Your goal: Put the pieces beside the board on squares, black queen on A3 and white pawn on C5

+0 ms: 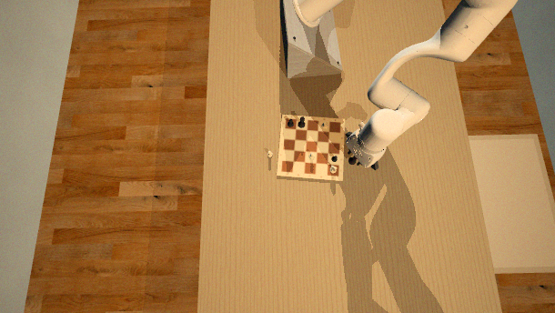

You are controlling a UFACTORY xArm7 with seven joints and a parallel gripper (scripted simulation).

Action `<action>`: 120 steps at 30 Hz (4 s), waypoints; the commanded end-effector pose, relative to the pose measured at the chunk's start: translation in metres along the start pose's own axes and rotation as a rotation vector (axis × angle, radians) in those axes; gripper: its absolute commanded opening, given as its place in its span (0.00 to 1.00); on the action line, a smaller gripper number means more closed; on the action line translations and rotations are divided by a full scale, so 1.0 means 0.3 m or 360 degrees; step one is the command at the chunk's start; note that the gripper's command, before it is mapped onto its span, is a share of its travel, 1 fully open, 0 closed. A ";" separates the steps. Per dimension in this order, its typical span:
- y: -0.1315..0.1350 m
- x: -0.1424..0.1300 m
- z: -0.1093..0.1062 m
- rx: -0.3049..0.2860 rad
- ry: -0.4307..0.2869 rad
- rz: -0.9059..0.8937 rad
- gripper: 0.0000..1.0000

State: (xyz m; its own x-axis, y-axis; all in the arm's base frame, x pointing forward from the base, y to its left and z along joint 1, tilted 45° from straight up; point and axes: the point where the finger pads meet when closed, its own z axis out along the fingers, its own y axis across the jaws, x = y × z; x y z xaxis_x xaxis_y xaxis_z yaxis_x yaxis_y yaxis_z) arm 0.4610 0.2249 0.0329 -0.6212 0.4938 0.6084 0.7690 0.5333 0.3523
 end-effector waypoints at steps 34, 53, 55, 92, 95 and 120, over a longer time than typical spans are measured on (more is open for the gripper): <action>0.003 -0.006 0.115 -0.0005 -0.0006 0.0001 0.42; 0.003 -0.006 0.123 -0.0005 -0.0006 0.0001 0.42; 0.003 -0.006 0.123 -0.0005 -0.0006 0.0001 0.42; 0.003 -0.006 0.123 -0.0005 -0.0006 0.0001 0.00; 0.003 -0.006 0.123 -0.0005 -0.0006 0.0001 0.00; 0.003 -0.005 0.003 -0.0005 -0.0006 0.0001 0.00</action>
State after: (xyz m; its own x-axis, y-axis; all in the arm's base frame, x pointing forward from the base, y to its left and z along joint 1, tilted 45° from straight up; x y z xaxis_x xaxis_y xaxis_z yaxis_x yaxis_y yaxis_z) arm 0.4563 0.2443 0.0130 -0.6210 0.4928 0.6095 0.7688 0.5342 0.3514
